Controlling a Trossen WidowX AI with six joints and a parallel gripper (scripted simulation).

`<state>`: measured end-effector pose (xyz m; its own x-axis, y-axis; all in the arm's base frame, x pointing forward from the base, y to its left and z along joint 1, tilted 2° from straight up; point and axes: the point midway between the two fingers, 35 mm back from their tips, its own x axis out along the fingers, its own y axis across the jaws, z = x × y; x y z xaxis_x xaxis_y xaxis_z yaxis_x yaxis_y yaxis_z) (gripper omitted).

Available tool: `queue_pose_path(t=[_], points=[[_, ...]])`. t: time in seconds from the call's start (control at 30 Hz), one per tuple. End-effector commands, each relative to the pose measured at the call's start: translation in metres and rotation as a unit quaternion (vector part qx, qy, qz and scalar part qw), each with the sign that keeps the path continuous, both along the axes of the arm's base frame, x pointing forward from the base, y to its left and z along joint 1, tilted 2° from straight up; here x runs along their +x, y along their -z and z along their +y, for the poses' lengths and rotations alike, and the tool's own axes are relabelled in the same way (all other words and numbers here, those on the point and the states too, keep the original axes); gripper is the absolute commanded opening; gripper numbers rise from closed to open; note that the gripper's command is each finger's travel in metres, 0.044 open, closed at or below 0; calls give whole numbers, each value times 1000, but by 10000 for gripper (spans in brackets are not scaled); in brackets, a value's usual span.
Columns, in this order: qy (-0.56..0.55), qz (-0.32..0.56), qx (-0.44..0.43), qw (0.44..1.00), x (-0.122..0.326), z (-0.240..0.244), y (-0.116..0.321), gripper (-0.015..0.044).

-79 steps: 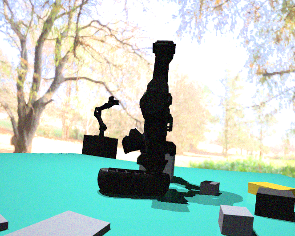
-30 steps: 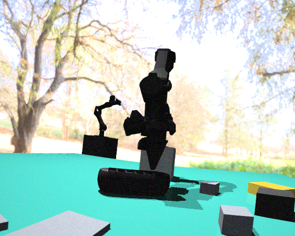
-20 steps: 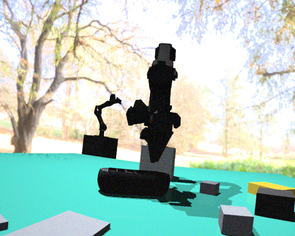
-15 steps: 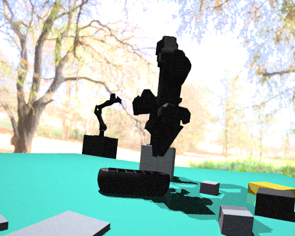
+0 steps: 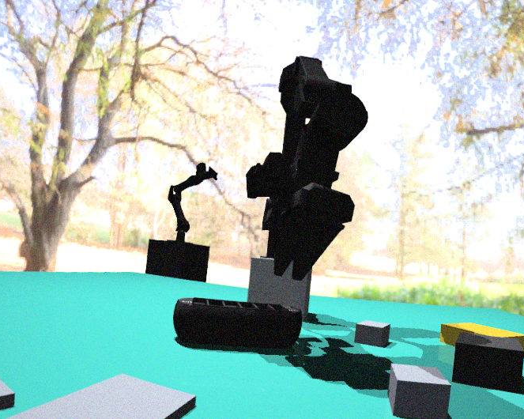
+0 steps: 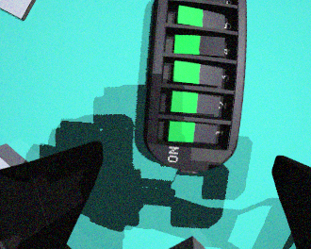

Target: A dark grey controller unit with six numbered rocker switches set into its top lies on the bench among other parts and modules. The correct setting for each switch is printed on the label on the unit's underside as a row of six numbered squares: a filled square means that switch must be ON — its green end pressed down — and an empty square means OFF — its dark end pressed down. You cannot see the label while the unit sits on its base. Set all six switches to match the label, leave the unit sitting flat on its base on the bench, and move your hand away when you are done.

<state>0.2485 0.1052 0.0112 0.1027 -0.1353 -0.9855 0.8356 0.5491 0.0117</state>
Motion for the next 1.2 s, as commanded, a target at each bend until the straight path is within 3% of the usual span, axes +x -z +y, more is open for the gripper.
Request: queue_pose_path(t=[0.0,1.03,1.17], points=[[3,5,-5,1000,-1,-1,9,440],[4,7,-4,1000,-3,-2,56,440],[4,7,-4,1000,-3,-2,56,413]])
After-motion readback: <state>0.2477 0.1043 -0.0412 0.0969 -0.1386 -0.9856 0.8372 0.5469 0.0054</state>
